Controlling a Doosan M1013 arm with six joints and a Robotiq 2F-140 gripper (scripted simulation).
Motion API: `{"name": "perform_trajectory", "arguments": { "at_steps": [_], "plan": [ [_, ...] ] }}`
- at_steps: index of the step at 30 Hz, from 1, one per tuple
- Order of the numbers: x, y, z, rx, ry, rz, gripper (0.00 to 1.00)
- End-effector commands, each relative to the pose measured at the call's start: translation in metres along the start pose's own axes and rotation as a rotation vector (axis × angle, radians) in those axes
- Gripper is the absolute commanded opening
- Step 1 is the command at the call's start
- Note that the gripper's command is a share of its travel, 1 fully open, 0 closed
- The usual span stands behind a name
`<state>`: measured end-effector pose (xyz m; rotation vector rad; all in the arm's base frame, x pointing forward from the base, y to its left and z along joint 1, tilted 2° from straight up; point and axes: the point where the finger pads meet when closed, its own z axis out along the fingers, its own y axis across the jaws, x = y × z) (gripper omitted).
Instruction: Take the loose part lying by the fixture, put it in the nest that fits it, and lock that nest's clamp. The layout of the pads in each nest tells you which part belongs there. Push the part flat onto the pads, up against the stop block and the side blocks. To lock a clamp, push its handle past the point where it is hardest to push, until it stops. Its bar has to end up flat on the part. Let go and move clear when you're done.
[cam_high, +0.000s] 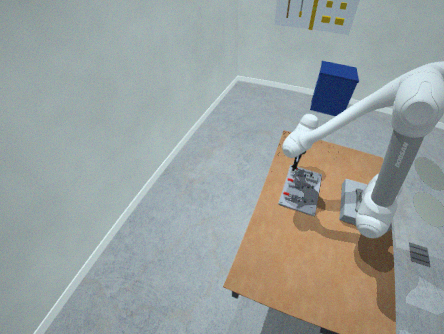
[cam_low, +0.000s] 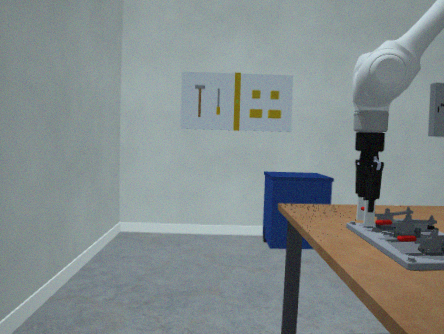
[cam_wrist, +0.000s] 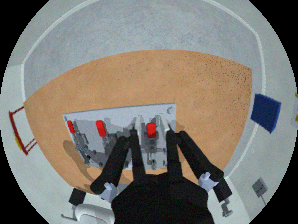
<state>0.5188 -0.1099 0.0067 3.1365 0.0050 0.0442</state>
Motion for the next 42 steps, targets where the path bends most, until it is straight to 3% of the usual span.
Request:
{"name": "perform_trajectory", "arguments": {
  "at_steps": [1,28,42],
  "plan": [
    [0.000,0.000,0.000,0.000,0.000,0.000,0.35],
    [0.000,0.000,-0.002,0.000,0.000,0.000,0.35],
    [0.000,0.000,-0.039,0.000,0.000,0.000,0.35]
  ]
}}
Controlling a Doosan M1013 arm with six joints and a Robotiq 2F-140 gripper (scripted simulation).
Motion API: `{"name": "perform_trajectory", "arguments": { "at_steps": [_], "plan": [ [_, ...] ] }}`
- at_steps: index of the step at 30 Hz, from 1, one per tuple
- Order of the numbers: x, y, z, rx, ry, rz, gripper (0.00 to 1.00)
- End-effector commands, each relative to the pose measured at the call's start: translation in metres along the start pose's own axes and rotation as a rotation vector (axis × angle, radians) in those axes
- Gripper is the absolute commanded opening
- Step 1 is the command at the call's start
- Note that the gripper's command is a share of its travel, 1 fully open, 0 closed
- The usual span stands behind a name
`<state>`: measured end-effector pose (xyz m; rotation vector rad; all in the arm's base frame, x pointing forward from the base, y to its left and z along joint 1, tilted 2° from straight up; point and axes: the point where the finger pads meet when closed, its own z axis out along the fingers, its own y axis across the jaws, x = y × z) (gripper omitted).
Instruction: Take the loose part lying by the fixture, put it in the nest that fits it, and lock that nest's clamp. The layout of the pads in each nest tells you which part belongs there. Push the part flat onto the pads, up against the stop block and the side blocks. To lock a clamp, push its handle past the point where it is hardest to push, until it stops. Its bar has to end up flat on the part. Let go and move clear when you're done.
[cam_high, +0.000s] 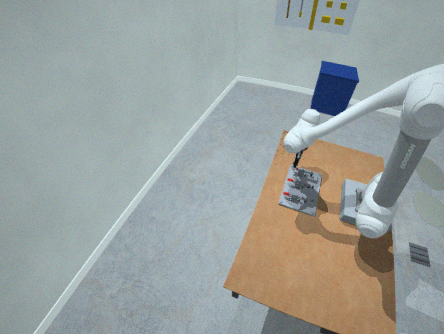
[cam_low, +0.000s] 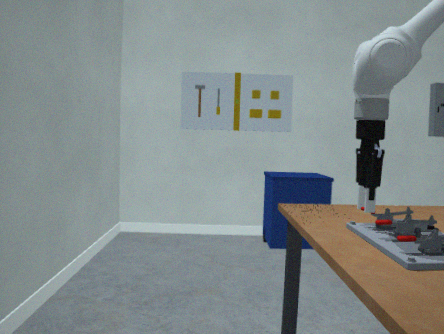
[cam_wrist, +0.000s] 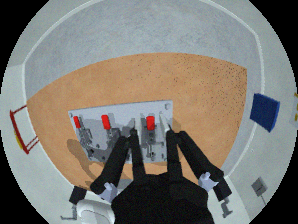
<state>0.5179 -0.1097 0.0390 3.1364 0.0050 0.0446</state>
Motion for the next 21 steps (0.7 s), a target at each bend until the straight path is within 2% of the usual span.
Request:
{"name": "perform_trajectory", "arguments": {
  "at_steps": [1,8,21],
  "plan": [
    [0.000,0.000,-0.011,0.000,0.000,0.000,0.35],
    [0.000,0.000,-0.027,0.000,0.000,0.000,0.35],
    [0.000,0.000,-0.028,0.000,0.000,0.000,0.35]
  ]
}}
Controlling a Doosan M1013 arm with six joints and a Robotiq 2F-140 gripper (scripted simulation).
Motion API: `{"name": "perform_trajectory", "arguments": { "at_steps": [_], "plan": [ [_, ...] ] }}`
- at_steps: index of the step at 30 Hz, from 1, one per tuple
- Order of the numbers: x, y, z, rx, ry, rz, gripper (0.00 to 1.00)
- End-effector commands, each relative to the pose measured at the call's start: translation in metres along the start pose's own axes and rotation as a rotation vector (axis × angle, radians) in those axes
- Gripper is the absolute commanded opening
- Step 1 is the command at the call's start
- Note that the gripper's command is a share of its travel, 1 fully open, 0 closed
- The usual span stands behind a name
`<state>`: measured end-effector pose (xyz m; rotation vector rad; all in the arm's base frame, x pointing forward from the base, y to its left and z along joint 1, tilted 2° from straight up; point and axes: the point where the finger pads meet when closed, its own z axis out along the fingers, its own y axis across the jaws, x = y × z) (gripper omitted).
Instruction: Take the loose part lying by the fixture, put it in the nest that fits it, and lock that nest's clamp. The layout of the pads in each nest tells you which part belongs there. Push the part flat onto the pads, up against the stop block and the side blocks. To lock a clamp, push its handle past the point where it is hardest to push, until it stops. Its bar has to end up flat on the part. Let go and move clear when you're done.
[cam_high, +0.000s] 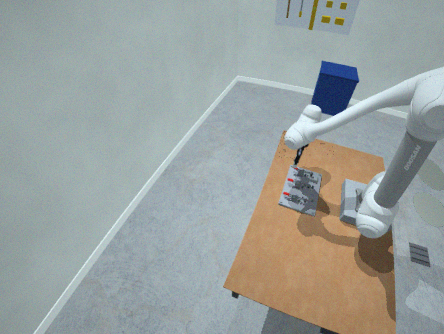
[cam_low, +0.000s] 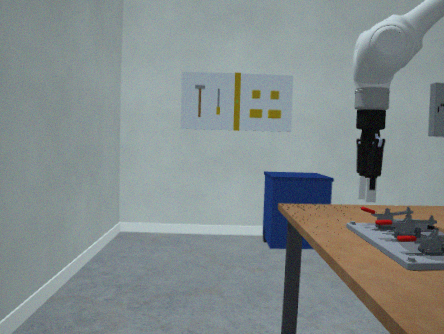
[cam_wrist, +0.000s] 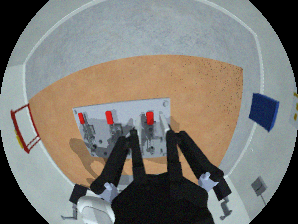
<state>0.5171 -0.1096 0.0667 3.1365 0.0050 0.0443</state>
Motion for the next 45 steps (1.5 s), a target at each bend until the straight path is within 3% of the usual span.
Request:
{"name": "perform_trajectory", "arguments": {
  "at_steps": [1,4,5,45],
  "plan": [
    [0.0000,0.0000,-0.0001,0.000,0.000,0.000,0.35],
    [0.0000,0.0000,-0.0001,0.000,0.000,0.000,0.35],
    [0.0000,0.0000,-0.0001,0.000,0.000,0.000,0.10],
    [-0.0004,0.0000,-0.0001,0.000,0.000,0.000,0.10]
  ]
}}
